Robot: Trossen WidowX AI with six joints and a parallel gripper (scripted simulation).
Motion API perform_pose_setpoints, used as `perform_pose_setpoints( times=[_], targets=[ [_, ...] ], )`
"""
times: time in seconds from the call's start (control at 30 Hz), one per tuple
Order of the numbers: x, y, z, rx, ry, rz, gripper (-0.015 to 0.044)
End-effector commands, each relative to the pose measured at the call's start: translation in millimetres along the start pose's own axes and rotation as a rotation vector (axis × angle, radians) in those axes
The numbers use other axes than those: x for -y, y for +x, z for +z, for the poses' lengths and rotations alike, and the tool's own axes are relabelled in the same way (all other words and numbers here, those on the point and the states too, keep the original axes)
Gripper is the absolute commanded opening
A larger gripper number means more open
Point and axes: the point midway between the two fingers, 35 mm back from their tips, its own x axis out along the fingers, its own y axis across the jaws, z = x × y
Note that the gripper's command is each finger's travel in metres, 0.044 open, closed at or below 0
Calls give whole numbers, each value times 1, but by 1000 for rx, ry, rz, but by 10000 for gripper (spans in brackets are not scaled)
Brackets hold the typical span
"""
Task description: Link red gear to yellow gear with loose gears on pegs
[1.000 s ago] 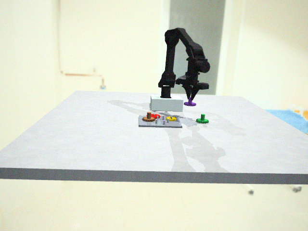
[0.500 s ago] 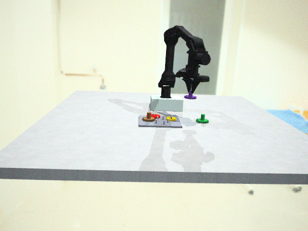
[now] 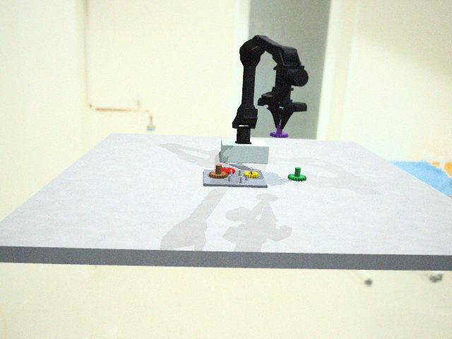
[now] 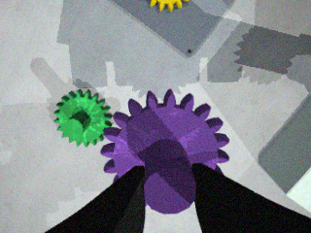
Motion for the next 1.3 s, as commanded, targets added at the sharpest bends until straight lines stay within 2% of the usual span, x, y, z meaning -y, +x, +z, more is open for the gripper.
perform_pose_setpoints(
  times=[0.0, 1.27],
  targets=[
    [-3, 0, 7, -2, 4, 5, 0],
    [-16, 33, 110, 8, -1, 4, 0]
  ],
)
